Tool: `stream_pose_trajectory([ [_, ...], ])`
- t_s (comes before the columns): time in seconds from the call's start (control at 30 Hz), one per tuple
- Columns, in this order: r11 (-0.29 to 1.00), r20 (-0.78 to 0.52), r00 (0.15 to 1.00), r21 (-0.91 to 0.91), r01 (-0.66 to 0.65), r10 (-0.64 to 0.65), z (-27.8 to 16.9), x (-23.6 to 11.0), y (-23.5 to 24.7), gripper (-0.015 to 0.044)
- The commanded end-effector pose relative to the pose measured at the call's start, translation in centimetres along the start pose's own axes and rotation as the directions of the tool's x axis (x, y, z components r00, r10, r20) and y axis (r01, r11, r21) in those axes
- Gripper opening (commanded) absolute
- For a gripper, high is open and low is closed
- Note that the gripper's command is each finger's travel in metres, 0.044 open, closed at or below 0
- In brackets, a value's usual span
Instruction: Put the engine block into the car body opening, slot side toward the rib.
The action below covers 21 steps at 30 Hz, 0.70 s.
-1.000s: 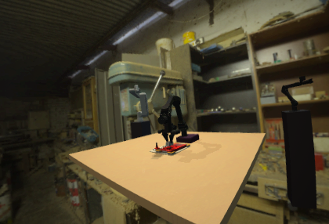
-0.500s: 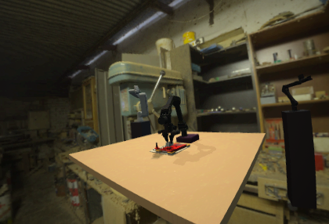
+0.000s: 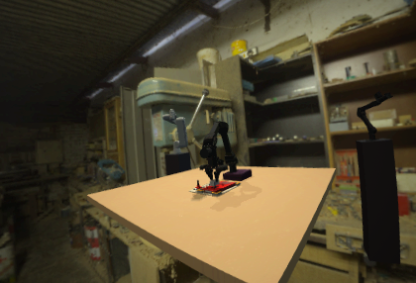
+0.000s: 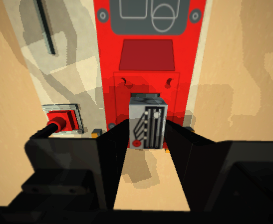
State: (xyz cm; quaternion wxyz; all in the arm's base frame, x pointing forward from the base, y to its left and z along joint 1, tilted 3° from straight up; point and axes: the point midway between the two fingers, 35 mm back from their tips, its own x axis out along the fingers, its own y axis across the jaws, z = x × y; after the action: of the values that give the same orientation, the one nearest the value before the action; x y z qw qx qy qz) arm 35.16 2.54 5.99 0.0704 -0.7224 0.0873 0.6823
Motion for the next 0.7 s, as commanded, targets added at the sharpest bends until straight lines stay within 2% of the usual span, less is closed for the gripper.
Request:
stream_pose_trajectory([
  [0.0,1.0,-0.002,1.0,-0.004,-0.003,0.003,-0.06,0.15,0.04,0.0159],
  [0.67,1.0,-0.002,1.0,-0.004,-0.003,0.003,-0.06,0.8,0.05,0.0159],
])
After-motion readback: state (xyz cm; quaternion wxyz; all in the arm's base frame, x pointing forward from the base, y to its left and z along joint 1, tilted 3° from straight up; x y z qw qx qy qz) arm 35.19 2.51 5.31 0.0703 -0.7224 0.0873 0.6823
